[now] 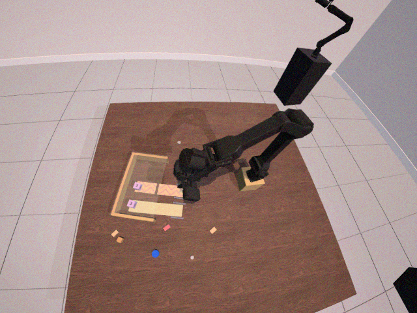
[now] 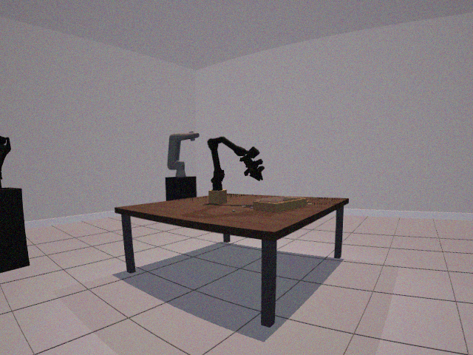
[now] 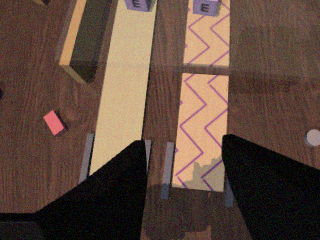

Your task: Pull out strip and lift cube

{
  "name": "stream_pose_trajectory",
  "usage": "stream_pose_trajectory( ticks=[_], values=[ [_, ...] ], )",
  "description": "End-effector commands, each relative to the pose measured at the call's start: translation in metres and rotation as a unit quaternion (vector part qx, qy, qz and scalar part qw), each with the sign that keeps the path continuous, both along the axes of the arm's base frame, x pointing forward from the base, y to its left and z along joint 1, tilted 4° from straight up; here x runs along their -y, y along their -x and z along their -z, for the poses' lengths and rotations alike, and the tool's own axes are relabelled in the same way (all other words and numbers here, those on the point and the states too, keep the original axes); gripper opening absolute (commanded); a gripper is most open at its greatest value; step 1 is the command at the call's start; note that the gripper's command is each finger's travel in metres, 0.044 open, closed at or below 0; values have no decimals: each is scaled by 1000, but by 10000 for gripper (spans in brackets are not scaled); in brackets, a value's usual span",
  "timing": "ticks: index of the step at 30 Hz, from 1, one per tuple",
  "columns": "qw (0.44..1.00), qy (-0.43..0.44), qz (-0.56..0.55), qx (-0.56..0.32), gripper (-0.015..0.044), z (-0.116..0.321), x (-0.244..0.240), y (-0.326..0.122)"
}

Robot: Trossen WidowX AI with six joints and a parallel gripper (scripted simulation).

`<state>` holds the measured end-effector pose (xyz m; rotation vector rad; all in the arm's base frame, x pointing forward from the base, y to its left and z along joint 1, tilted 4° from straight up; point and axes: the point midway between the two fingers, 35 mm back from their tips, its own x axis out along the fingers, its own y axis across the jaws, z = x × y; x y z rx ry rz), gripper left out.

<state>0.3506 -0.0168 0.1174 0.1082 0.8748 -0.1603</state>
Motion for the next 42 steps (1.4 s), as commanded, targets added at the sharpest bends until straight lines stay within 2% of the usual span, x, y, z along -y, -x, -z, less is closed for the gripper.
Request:
stream_pose_trajectory(
  ticks=[1, 3, 4, 13, 42],
  values=[
    [996, -28, 12, -78, 59, 18, -17, -22],
    [992, -38, 20, -118, 6, 28, -26, -31],
    [989, -42, 25, -139, 0, 33, -31, -36],
    [949, -50, 74, -302, 0, 90, -71, -58],
    [948, -49, 76, -305, 0, 128, -67, -61]
  ],
)
